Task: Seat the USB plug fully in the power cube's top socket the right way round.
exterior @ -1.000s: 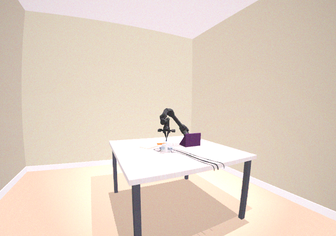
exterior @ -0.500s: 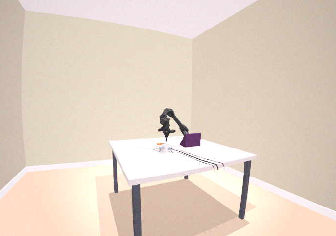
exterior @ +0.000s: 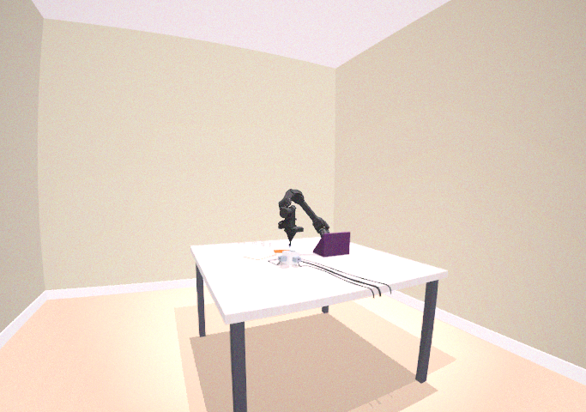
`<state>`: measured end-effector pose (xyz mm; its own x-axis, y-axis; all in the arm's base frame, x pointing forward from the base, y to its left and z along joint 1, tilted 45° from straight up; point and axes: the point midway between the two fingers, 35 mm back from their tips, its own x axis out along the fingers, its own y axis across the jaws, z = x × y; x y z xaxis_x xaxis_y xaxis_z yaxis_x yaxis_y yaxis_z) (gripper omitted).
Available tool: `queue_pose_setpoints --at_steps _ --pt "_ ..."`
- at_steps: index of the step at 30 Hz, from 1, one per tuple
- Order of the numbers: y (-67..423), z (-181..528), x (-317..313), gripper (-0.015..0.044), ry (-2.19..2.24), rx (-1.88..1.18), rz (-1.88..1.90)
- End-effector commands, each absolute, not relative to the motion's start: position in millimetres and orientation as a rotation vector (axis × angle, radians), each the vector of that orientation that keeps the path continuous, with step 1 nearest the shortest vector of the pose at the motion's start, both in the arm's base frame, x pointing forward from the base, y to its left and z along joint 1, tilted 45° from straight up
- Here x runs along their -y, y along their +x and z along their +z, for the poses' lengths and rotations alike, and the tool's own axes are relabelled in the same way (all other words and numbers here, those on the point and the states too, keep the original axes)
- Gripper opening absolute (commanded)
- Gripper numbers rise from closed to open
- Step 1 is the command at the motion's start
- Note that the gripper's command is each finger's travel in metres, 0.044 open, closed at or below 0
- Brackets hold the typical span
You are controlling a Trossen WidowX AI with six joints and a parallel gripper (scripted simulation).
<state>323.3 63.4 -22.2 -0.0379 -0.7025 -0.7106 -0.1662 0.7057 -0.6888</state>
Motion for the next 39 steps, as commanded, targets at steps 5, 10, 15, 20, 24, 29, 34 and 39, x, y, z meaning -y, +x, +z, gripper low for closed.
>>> queue_pose_setpoints --at_steps 5,10,15,20,24,29,34,39 --pt "323.3 -22.4 -63.1 0.0000 -0.580 -1.509 -0.644" --pt "323.3 -22.4 -63.1 0.0000 -0.480 -1.454 -0.737" --pt "323.3 -22.4 -63.1 0.0000 -0.379 -1.396 -0.826" --pt "323.3 -22.4 -63.1 0.0000 -0.278 -1.334 -0.912" --pt "323.3 -22.4 -63.1 0.0000 -0.197 -1.282 -0.979" --pt "323.3 -22.4 -63.1 0.0000 -0.096 -1.213 -1.059" --pt "323.3 -22.4 -63.1 0.0000 0.005 -1.141 -1.135" --pt "323.3 -22.4 -63.1 0.0000 0.107 -1.065 -1.208"
